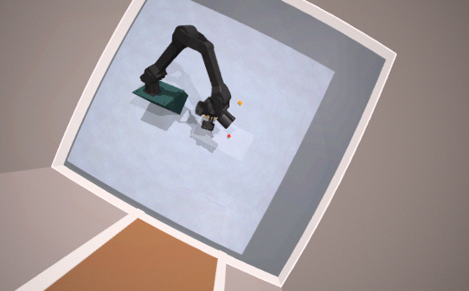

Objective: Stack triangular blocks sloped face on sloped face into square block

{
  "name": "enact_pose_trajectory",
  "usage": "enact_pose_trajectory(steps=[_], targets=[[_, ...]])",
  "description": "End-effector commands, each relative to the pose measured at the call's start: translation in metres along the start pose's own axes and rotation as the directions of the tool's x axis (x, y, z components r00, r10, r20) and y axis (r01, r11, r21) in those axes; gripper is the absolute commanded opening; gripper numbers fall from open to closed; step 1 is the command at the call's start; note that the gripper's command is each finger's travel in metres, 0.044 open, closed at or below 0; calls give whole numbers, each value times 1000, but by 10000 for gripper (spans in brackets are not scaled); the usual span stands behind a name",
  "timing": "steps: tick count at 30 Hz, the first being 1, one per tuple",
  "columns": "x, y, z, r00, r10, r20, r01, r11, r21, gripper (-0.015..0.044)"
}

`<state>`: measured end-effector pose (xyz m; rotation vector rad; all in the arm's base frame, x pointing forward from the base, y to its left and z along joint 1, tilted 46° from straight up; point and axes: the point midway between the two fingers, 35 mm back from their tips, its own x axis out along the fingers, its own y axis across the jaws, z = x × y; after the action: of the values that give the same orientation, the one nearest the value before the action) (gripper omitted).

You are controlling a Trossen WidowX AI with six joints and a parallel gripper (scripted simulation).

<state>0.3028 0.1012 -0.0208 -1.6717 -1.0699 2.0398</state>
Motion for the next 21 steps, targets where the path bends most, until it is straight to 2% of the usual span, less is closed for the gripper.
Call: enact_pose_trajectory(steps=[1,3,21], targets=[[-66,-1,-2,999,17,-36,-18,1000,-17,440],[-76,-2,0,999,16,-35,-16,1000,-17,440],[-72,1,-2,999,13,-50,-13,1000,-5,440]])
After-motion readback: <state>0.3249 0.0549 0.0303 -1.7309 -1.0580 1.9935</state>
